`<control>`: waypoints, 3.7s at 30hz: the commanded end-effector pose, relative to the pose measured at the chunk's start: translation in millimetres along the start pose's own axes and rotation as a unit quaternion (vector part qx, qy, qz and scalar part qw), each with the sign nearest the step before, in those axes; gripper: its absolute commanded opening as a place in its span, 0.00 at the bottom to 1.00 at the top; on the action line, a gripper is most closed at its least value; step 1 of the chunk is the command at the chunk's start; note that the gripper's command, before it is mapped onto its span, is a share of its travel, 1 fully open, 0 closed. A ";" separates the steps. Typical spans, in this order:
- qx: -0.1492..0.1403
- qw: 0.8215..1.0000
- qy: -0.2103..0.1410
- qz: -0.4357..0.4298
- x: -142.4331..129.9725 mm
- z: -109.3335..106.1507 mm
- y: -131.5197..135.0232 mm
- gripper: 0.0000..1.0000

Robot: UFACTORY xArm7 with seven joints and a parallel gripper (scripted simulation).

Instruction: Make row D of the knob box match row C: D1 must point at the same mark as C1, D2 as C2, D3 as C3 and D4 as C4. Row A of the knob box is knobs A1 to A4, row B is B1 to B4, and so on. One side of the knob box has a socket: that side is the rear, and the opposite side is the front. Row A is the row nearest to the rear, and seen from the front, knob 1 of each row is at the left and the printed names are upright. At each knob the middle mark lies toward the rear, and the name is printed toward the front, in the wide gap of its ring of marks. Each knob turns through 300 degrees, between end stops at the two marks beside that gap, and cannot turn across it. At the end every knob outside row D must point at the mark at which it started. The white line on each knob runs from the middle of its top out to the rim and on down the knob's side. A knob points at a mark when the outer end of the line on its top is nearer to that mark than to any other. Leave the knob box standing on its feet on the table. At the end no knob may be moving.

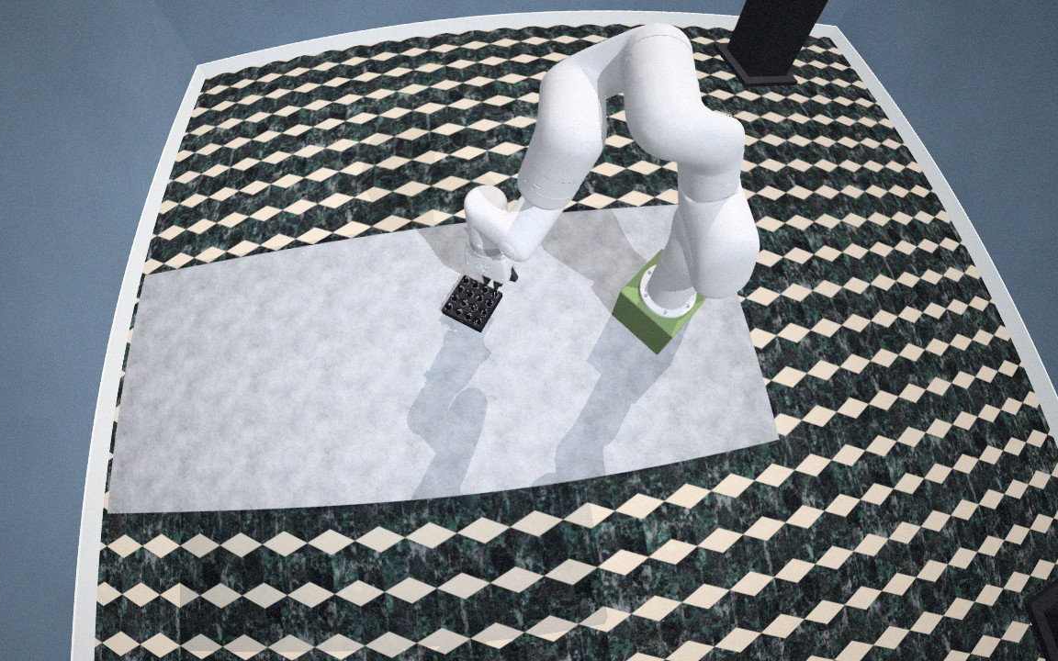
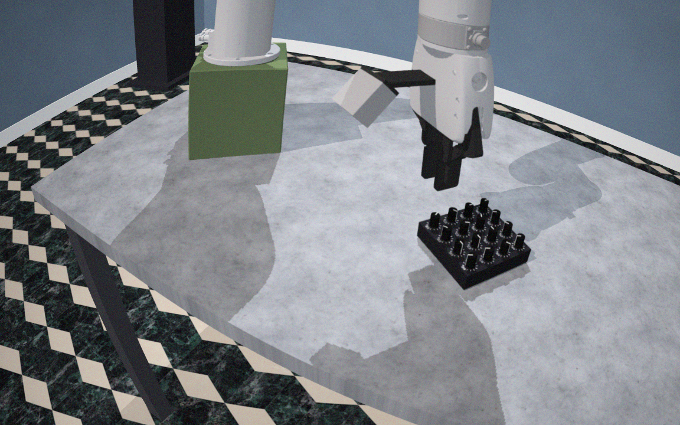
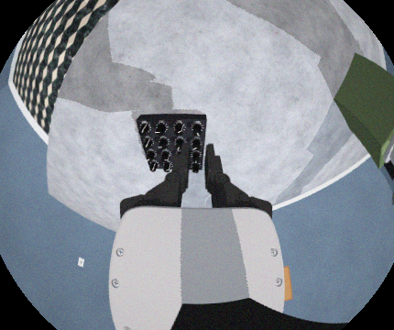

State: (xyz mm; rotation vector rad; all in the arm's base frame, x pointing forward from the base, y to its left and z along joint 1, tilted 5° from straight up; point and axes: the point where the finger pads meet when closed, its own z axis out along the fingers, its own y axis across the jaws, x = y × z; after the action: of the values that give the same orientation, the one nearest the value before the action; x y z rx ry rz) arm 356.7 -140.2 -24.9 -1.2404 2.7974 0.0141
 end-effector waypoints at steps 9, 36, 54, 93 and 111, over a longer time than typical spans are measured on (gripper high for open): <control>0.001 1.000 0.000 0.000 -0.5 2.6 -1.3 0.19; 0.001 1.000 0.000 0.000 -1.3 31.1 -1.4 0.19; 0.001 1.000 0.000 0.000 -1.5 41.1 -1.4 0.19; 0.001 1.000 0.000 0.000 -1.5 41.3 -1.4 0.19; 0.001 1.000 0.000 0.000 -1.5 46.6 -1.4 0.19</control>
State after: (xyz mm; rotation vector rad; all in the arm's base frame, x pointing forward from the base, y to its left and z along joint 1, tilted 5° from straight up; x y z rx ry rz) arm 360.7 -137.5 -70.9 -1.2407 2.7991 0.0147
